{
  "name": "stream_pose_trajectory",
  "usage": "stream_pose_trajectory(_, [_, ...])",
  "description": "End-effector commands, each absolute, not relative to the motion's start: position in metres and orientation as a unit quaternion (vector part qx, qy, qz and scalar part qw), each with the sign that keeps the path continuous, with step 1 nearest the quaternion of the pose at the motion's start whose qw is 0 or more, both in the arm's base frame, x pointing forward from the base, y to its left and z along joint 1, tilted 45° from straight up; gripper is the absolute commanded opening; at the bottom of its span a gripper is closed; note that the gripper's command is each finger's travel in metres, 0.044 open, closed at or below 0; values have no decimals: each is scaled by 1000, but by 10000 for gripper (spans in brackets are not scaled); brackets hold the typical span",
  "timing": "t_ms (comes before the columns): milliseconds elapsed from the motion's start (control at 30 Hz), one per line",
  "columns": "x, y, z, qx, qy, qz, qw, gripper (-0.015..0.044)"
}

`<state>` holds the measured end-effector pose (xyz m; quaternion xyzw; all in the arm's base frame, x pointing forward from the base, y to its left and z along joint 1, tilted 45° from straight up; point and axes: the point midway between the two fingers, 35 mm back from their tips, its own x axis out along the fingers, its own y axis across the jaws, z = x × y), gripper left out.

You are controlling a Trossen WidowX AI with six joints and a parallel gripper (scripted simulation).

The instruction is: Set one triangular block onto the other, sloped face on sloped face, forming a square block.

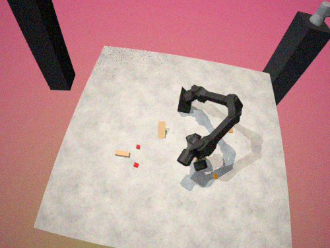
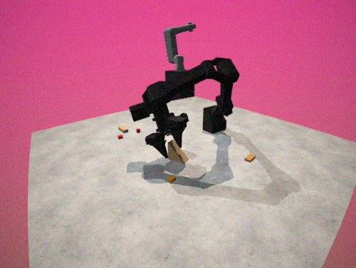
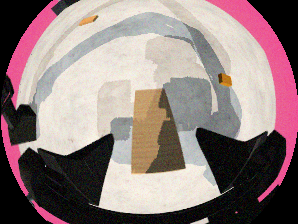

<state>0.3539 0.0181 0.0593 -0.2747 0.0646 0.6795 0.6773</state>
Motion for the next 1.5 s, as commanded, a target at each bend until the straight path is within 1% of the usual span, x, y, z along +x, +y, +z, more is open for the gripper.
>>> stream_pose_trajectory(0, [353,24,58,-273,62,680,678,440])
stream_pose_trajectory(300, [352,35,54,-273,58,684,674,440])
stream_pose_trajectory(667, [352,35,54,-273,58,684,674,151])
stream_pose_trajectory(900, [352,35,54,-273,58,684,674,105])
stream_pose_trajectory(1033, [352,35,54,-273,58,684,674,0])
stream_pose_trajectory(1467, [351,34,56,-284,71,681,671,0])
